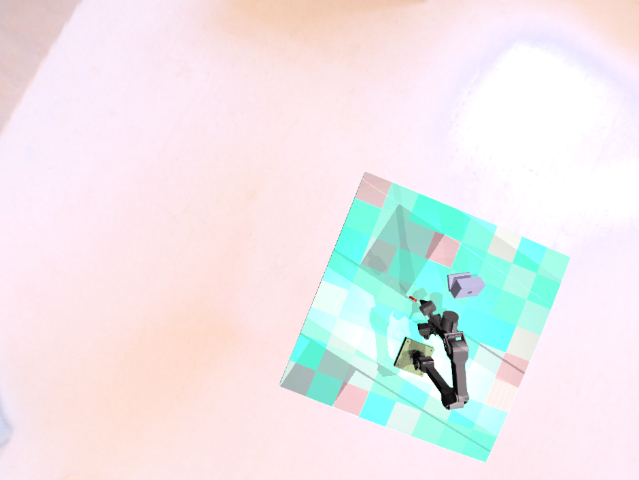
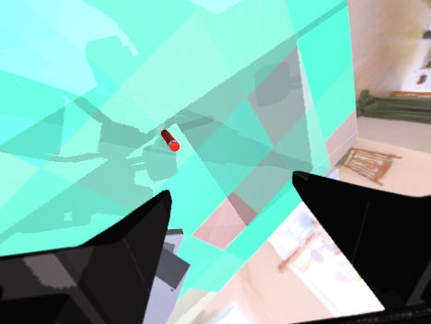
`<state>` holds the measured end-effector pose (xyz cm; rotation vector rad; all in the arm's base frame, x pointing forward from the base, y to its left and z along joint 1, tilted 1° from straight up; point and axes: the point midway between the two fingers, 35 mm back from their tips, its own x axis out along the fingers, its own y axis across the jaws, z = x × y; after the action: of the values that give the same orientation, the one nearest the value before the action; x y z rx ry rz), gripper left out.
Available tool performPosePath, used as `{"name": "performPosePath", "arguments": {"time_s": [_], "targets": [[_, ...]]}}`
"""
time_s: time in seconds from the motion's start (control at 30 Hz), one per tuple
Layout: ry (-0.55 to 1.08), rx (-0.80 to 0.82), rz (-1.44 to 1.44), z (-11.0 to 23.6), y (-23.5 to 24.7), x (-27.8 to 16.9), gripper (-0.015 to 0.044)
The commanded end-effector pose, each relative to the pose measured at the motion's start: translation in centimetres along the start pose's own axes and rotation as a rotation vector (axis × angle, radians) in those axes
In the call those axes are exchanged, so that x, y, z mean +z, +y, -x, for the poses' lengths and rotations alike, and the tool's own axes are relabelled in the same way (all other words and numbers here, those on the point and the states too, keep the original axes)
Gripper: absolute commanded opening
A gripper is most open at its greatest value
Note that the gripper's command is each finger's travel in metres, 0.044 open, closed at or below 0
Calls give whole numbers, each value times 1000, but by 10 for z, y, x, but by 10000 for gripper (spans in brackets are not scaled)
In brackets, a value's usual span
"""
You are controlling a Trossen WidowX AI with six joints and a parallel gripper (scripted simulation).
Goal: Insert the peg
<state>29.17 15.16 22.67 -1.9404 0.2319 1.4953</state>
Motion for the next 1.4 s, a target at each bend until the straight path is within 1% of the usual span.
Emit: {"name": "performPosePath", "arguments": {"time_s": [0.0, 0.53, 0.77, 1.37], "targets": [[-13, 56, -13, -15, 4, -1, 440], [-79, 296, -39, -75, 30, -1, 440], [-102, 387, -46, -96, 41, 1, 440], [-104, 394, -46, -119, 48, 2, 440]]}}
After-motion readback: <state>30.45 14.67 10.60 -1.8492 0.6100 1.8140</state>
